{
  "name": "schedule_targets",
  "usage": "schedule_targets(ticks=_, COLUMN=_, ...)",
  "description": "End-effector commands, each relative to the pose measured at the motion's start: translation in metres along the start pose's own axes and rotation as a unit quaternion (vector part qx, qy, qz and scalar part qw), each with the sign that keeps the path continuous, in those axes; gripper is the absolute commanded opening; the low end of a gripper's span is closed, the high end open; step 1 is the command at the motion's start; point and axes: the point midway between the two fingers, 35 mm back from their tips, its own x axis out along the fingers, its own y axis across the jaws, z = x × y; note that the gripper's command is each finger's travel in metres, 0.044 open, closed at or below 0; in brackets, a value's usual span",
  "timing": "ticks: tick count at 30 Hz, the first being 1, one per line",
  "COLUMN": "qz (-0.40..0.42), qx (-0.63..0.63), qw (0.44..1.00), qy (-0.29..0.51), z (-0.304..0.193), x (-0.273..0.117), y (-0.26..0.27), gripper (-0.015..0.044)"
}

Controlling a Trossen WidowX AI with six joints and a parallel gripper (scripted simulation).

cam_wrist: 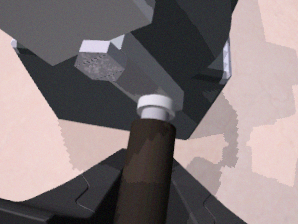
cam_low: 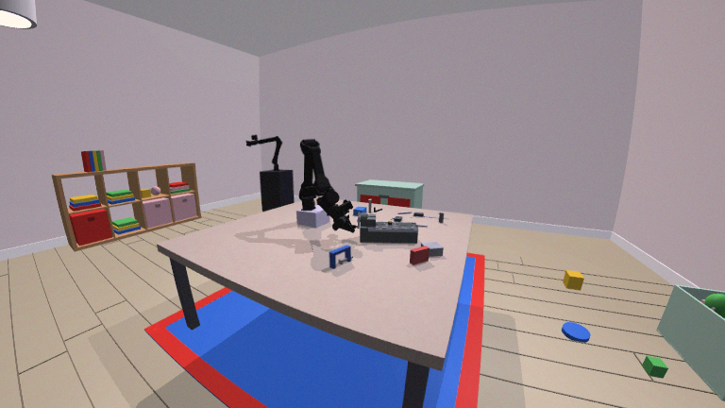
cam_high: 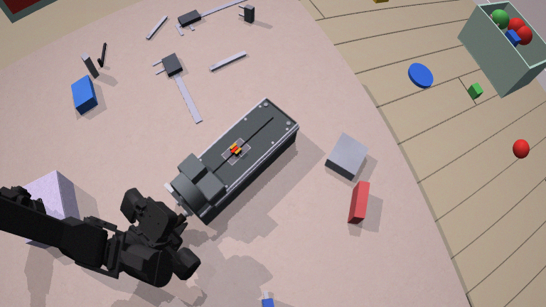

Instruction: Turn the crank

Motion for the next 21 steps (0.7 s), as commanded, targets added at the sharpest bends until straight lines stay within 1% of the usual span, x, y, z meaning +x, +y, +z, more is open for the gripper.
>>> schedule_targets(ticks=1, qz=-0.009, qx=-0.004, qw=1.000, qy=-0.007, z=0.0039, x=-0.0046, y=-0.0073, gripper=0.0000)
schedule_targets(ticks=21, qz=-0.009, qx=-0.004, qw=1.000, qy=-0.007, z=0.0056, x=-0.0065, y=-0.0087, gripper=0.0000)
